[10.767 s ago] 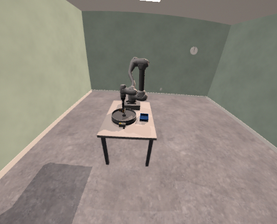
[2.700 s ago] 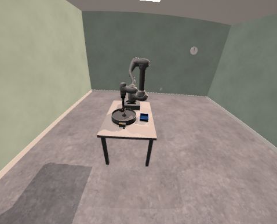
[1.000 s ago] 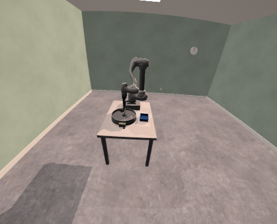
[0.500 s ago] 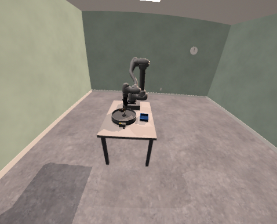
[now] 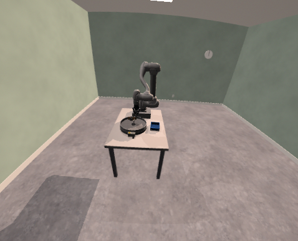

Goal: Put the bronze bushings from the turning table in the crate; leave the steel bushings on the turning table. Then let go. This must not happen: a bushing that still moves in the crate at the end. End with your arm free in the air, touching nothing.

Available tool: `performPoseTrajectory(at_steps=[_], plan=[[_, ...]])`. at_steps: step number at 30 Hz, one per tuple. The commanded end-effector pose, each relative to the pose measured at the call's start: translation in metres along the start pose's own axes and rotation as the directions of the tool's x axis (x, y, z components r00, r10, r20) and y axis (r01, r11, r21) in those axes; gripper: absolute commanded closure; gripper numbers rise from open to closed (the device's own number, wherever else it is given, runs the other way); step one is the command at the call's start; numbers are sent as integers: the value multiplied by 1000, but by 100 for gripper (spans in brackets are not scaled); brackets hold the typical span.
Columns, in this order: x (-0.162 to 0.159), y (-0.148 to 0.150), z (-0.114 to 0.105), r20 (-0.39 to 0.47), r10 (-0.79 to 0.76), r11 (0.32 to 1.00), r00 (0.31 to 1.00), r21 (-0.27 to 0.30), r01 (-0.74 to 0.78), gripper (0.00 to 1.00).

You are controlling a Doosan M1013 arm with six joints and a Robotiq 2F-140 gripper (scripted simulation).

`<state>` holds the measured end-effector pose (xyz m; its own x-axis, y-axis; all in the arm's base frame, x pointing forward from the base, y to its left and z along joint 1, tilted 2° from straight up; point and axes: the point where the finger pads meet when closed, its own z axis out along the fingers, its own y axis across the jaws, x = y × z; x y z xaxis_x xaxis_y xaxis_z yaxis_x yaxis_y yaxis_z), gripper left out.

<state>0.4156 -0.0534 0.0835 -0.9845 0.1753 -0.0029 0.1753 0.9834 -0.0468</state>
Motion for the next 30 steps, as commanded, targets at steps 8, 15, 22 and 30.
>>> performPoseTrajectory(at_steps=[8, 15, 22, 30], plan=[[-6, 20, -1, 3, -357, 934, 934, -12, 357, 100], [-9, 35, -1, 6, -575, 818, 818, -11, 575, 100], [-12, 49, -1, 9, -747, 665, 665, -10, 747, 100], [-14, 64, -2, 11, -887, 462, 462, -8, 887, 100]])
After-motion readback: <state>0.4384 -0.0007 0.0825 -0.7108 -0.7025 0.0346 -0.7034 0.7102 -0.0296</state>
